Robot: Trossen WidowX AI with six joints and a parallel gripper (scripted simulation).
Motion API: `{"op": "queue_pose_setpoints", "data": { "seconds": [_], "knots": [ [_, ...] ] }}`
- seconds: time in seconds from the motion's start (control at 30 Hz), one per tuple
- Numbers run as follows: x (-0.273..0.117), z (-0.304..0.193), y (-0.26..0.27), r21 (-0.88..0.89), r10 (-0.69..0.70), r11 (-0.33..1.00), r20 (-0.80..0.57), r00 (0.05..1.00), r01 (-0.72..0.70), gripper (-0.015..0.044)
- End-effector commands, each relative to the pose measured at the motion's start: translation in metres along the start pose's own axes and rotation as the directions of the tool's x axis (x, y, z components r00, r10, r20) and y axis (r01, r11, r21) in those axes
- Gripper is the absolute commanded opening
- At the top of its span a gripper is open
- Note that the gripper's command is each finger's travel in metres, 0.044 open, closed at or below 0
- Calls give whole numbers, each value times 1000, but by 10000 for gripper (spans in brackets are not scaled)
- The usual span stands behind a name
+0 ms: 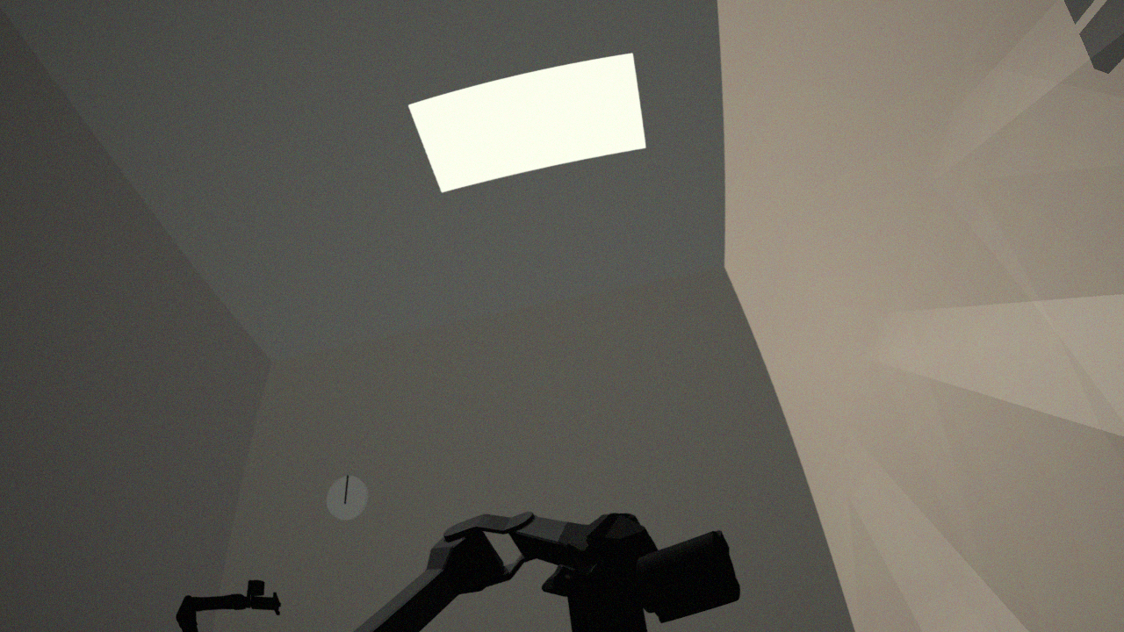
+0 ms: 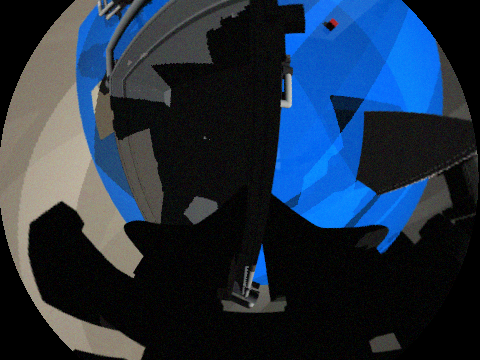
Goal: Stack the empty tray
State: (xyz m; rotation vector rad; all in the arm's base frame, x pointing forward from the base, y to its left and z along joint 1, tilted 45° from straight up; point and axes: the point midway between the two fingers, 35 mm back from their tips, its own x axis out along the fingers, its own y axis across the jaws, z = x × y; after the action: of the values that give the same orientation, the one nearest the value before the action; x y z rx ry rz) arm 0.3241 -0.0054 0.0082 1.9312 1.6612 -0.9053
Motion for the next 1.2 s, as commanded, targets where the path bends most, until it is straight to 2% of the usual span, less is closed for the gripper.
{"op": "queue_pose_setpoints", "data": {
  "seconds": [0.0,1.17],
  "knots": [
    [4,-1,-5,7,-16,1000,-6,1000,16,0],
    [10,-1,-9,7,-16,1000,-6,1000,16,0]
  ]
}}
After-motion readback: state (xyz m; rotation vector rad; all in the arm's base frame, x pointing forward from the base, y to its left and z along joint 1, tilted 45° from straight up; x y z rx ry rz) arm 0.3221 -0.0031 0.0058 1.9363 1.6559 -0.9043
